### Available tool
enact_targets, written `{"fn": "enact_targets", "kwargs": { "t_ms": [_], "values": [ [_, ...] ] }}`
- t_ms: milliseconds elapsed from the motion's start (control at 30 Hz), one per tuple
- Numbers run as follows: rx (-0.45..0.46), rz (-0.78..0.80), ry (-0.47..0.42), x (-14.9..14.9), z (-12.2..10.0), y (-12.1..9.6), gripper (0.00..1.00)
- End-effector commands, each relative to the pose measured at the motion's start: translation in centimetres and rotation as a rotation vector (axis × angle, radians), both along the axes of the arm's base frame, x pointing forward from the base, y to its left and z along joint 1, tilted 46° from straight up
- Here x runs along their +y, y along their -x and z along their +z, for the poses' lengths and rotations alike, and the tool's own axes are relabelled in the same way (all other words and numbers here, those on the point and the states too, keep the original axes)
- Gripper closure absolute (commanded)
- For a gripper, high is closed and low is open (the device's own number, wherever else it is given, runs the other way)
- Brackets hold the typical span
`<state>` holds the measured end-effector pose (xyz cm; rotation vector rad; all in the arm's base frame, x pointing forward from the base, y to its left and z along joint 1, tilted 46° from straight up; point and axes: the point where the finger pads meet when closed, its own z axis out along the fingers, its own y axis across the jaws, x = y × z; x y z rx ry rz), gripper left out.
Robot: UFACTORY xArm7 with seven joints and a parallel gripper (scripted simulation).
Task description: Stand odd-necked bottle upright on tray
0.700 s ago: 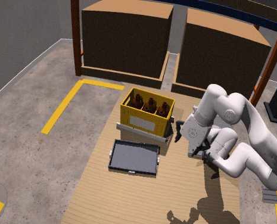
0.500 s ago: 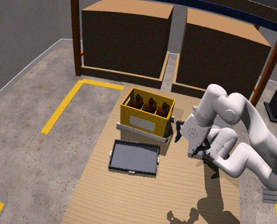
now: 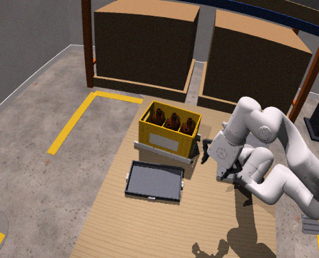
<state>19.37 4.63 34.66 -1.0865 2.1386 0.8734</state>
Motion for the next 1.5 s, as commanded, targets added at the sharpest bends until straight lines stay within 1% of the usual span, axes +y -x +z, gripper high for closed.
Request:
{"fn": "enact_targets", "kwargs": {
  "t_ms": [0,67,167,333,400,433,467,600,800,867,900,967,1000,1133,1467],
  "values": [
    [0.021,-0.021,-0.007,-0.5,0.1,-0.5,0.0],
    [0.058,-0.053,-0.019,-1.1,0.2,-1.2,0.0],
    [0.151,-0.132,-0.047,-2.8,0.1,-3.2,0.0],
    [0.249,-0.213,-0.074,-4.6,-0.3,-5.2,0.0],
    [0.249,-0.213,-0.074,-4.6,-0.3,-5.2,0.0],
    [0.303,-0.257,-0.087,-5.6,-0.7,-6.3,0.0],
    [0.331,-0.28,-0.094,-6.2,-0.9,-6.9,0.0],
    [0.408,-0.342,-0.112,-7.7,-1.7,-8.5,0.0],
    [0.541,-0.447,-0.139,-10.2,-3.5,-11.1,0.0],
    [0.555,-0.459,-0.141,-10.5,-3.8,-11.4,0.0],
    [0.605,-0.497,-0.15,-11.5,-4.6,-12.3,0.0],
    [0.605,-0.497,-0.15,-11.5,-4.6,-12.3,0.0],
    [0.662,-0.542,-0.159,-12.6,-5.7,-13.3,0.0],
    [0.734,-0.597,-0.169,-13.9,-7.3,-14.5,0.0],
    [0.931,-0.749,-0.189,-17.5,-12.4,-17.4,0.0]
  ]
}}
